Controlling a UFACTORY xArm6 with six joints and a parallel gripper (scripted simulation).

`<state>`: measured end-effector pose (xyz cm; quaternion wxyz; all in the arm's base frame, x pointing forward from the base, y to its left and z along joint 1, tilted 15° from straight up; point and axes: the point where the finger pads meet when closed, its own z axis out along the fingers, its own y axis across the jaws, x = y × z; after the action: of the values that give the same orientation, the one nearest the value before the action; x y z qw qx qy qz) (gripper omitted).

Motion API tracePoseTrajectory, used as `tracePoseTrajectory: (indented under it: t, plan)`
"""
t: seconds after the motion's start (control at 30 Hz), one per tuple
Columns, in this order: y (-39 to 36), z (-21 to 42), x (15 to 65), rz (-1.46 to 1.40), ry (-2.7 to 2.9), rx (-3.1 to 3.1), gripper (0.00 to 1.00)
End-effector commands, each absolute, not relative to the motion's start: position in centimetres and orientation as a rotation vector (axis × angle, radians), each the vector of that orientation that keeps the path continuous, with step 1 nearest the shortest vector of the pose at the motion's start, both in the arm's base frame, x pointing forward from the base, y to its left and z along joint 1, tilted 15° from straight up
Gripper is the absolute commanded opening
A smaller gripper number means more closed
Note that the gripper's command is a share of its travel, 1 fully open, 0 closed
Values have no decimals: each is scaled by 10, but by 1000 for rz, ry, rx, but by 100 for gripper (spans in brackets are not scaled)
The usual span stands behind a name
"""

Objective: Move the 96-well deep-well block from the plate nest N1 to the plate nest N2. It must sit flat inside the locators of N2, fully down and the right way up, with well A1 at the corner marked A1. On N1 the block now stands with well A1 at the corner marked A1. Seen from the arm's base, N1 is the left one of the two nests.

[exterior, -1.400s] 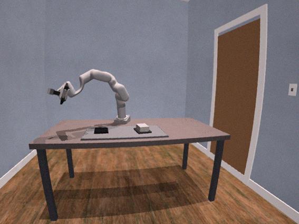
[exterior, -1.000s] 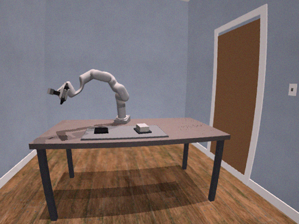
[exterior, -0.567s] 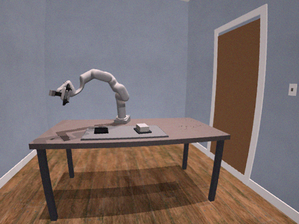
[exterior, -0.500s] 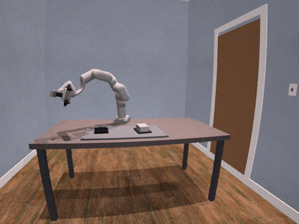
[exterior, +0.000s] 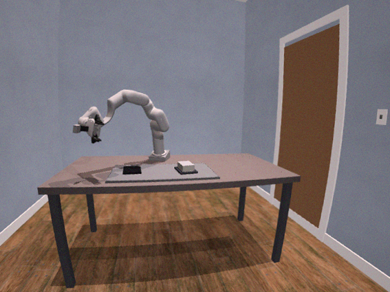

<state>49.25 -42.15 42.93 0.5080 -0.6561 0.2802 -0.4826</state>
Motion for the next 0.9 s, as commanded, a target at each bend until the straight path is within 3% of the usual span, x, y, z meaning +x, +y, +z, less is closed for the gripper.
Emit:
tracePoseTrajectory:
  t: [0.0, 0.87]
  plan:
    - [-408, 424, 500, -1063, 696, -1638, 100]
    - [-323, 367, 533, -812, 748, -1779, 100]
